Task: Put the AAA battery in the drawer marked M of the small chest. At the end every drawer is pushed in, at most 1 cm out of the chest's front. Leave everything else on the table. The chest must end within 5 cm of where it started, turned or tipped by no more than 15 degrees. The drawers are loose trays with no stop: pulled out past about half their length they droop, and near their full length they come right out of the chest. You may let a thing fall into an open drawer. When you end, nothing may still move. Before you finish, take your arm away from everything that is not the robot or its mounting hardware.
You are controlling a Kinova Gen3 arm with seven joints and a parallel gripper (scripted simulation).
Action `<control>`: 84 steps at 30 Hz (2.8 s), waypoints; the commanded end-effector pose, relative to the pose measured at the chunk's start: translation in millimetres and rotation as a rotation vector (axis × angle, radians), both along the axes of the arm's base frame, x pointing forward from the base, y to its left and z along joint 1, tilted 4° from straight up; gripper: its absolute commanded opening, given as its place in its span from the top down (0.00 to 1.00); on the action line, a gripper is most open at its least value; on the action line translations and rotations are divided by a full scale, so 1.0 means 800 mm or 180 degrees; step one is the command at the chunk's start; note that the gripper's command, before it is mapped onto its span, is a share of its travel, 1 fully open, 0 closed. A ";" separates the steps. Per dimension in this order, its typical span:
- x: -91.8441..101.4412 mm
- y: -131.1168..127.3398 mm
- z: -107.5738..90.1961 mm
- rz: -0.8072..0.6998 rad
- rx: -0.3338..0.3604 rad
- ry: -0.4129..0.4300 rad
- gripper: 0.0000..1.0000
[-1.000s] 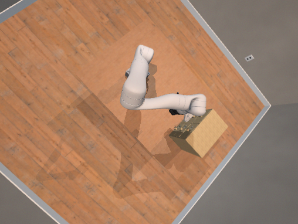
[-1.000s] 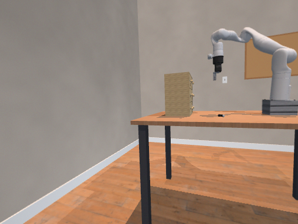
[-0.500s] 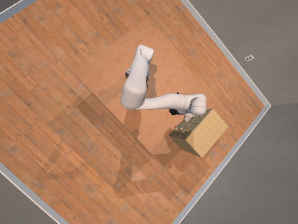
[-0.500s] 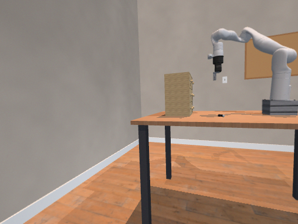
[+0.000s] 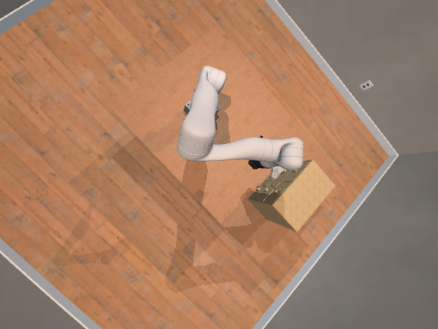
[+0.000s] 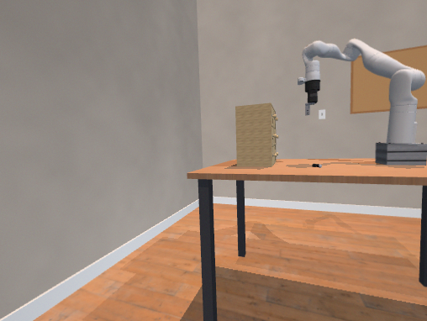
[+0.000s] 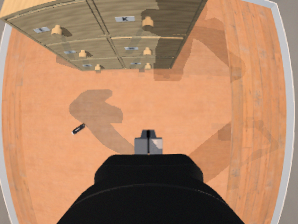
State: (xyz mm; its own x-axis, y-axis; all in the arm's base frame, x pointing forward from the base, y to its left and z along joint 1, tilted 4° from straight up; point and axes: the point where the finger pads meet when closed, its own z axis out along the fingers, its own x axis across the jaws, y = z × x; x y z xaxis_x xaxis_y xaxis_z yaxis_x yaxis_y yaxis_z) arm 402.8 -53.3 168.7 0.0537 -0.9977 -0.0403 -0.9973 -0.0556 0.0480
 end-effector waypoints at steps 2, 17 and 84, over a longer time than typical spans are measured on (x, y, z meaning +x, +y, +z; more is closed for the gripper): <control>0.000 0.000 0.001 0.0000 -0.0001 -0.0004 1.00; 0.000 0.000 0.001 0.0000 -0.0001 -0.0004 0.00; 0.000 0.000 0.001 0.0000 -0.0001 -0.0004 0.00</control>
State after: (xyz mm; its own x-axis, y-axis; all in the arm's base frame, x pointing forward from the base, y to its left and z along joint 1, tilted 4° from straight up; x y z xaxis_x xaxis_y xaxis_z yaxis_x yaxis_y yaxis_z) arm 402.8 -53.3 168.7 0.0537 -0.9977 -0.0403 -0.9973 -0.0556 0.0480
